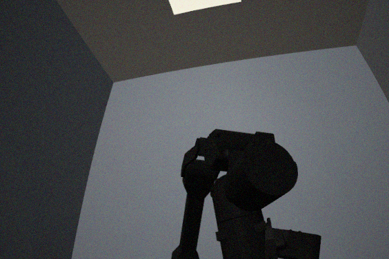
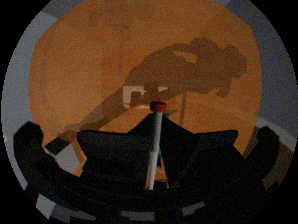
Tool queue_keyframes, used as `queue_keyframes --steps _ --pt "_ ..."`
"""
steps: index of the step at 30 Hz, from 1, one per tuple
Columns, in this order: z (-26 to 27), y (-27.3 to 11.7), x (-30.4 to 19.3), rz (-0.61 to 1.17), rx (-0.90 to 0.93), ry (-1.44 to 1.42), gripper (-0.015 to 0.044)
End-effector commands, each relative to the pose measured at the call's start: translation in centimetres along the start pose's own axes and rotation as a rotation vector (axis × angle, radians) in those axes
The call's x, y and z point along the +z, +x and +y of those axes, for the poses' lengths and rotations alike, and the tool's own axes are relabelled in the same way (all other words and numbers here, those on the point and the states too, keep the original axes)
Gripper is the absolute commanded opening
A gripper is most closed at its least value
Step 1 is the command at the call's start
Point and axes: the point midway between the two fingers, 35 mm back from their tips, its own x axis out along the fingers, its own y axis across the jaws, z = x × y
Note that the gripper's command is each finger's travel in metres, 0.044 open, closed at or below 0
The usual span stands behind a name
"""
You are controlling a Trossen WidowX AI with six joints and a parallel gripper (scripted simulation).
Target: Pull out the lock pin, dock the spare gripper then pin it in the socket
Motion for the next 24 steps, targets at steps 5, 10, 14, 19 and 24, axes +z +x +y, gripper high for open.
queue_keyframes --steps 5,10,14,19,24 --pt "-1.9 0.3 0.9 0.002 0.002 0.013 0.0000" --pt "-2.2 0.4 1.0 0.001 0.000 0.014 0.0000" --pt "-2.2 0.9 0.9 -0.001 -0.003 0.013 0.0000" --pt "-2.3 1.5 0.8 -0.003 -0.008 0.012 0.0000" --pt "-2.3 2.2 0.7 -0.006 -0.013 0.011 0.0000"
